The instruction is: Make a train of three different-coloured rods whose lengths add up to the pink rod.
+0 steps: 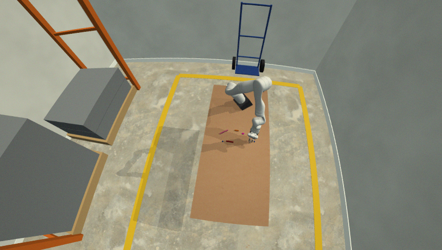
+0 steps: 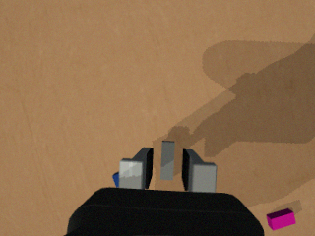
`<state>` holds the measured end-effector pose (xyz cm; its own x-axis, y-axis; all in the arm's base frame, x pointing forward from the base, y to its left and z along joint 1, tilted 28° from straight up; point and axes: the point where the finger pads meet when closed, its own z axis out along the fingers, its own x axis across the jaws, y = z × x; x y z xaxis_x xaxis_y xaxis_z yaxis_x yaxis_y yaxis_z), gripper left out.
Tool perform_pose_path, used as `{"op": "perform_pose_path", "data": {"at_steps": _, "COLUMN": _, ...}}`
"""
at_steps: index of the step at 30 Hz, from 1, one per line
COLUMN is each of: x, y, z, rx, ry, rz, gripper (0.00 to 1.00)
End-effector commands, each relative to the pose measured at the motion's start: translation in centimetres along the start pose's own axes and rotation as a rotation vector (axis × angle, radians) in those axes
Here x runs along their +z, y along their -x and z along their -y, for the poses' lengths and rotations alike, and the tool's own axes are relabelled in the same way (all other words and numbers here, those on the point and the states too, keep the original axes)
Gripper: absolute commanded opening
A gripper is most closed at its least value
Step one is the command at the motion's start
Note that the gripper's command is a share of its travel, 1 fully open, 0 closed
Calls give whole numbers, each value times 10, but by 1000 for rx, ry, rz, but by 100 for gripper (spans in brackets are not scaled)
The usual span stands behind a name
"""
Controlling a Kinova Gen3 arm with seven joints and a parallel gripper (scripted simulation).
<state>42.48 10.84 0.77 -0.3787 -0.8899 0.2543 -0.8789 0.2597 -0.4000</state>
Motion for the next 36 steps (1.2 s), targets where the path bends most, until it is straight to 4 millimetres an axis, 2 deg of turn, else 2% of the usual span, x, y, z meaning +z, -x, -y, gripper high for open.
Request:
{"op": "perform_pose_path", "data": {"at_steps": 1, "x": 0, "y": 1, "z": 0, "rx": 0, "ry": 0, "rz": 1, "gripper": 54}}
{"op": "perform_pose_path", "data": {"at_steps": 16, "x": 1, "y": 1, "z": 0, "rx": 0, "ry": 0, "rz": 1, "gripper": 54}}
{"op": "perform_pose_path", "data": {"at_steps": 36, "x": 16, "y": 1, "z": 0, "rx": 0, "ry": 0, "rz": 1, "gripper": 54}}
